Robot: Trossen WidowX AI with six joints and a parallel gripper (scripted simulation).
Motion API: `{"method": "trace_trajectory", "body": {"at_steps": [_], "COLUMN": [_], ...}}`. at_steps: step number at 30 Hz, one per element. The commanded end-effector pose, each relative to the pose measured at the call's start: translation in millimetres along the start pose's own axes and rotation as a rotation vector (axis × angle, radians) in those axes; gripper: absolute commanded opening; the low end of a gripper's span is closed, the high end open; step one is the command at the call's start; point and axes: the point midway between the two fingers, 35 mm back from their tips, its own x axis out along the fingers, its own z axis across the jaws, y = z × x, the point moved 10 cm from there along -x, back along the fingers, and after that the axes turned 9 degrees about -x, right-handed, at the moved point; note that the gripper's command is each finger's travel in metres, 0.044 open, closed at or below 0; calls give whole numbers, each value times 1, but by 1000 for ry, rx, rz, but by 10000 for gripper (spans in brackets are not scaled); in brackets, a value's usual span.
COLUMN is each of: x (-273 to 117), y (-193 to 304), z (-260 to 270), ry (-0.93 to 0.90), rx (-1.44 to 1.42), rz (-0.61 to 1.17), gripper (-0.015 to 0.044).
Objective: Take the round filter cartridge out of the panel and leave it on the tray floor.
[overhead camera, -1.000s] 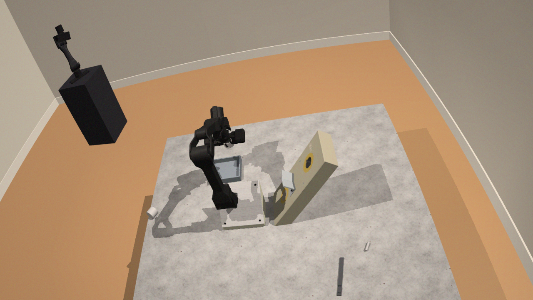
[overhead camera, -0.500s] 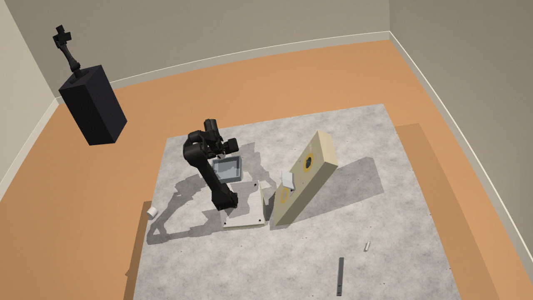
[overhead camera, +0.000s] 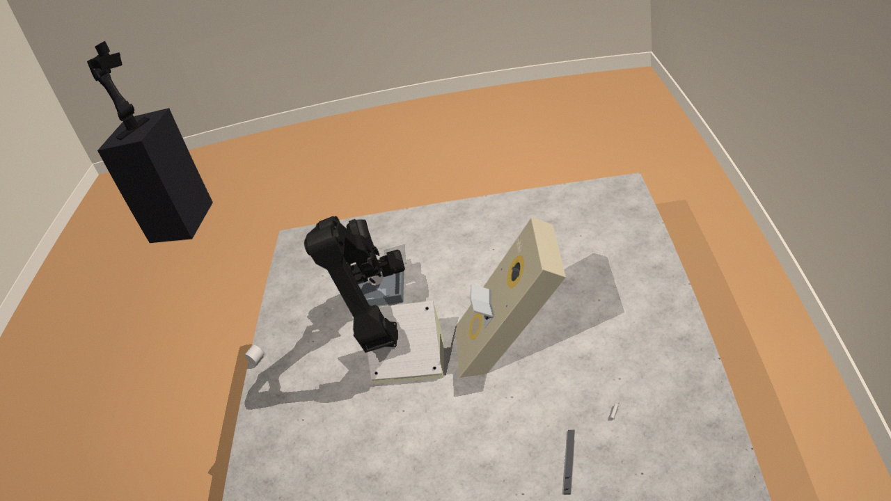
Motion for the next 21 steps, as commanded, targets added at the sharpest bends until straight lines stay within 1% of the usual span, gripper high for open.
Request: {"method": "trace_trajectory", "body": {"at_steps": [1, 16, 17, 20, 21], "x": [0, 0, 0, -2, -9], "y": [0, 0, 0, -2, -7], "z": [0, 0, 0, 0, -1], "ry": [0, 0, 0, 0, 0], "rx": [0, 0, 0, 0, 0], "rz": [0, 0, 0, 0, 0], "gripper": [26, 420, 440, 440, 440]}}
